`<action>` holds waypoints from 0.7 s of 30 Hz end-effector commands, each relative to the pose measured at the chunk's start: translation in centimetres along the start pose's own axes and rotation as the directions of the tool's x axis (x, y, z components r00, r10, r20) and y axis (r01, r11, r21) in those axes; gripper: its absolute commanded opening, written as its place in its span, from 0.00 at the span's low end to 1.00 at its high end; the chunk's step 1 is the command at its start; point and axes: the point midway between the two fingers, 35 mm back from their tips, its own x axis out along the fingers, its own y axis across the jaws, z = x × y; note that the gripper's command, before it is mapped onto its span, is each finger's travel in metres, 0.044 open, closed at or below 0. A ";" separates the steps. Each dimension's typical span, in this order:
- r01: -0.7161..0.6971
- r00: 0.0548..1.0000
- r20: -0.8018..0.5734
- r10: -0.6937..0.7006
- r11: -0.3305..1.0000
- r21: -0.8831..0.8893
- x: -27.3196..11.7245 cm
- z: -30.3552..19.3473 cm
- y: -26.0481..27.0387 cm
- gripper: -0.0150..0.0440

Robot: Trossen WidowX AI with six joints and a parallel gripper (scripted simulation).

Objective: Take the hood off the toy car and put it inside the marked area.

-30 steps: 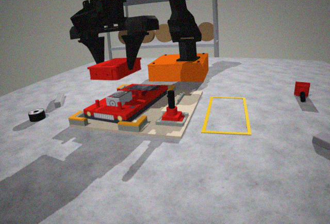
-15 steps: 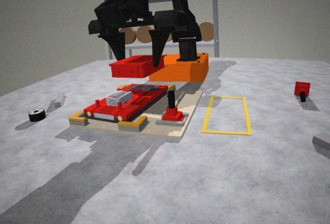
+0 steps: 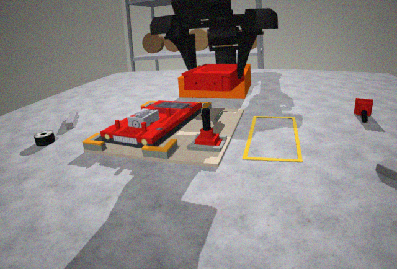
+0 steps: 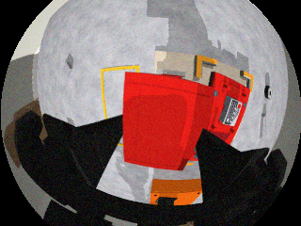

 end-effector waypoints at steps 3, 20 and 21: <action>0.001 1.000 -0.001 -0.001 1.000 0.009 -0.1 -1.0 2.6 0.25; -0.006 1.000 -0.005 0.006 1.000 0.027 -0.4 -4.0 8.6 0.25; -0.006 1.000 -0.005 0.006 1.000 0.027 -0.3 -4.0 8.7 0.25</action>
